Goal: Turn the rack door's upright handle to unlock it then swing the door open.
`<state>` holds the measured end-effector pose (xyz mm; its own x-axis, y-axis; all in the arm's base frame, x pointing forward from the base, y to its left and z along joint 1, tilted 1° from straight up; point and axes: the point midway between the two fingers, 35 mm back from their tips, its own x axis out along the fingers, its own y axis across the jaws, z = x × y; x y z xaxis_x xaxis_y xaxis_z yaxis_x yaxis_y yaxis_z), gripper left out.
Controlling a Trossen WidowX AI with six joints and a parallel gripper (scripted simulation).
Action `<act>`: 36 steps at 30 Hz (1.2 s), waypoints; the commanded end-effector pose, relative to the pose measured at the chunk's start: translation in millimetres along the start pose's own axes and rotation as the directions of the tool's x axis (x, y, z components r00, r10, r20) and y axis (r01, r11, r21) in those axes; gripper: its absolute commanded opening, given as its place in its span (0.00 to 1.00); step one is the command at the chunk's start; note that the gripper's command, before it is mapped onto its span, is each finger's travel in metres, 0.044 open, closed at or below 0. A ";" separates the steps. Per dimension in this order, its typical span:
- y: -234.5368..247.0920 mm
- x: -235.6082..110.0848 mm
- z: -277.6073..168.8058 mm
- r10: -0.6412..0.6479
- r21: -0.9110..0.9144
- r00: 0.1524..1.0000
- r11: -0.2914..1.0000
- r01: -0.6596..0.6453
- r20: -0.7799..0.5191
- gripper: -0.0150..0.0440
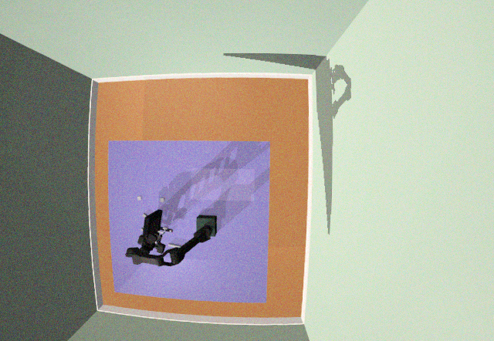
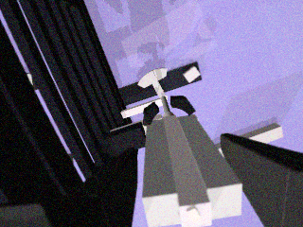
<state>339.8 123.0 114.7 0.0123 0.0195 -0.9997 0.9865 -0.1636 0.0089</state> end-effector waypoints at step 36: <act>0.4 0.2 0.6 0.003 0.003 1.000 1.000 -0.003 0.004 0.27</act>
<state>340.2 122.9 114.7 0.0143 0.0183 -0.9997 0.9859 -0.1668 0.0110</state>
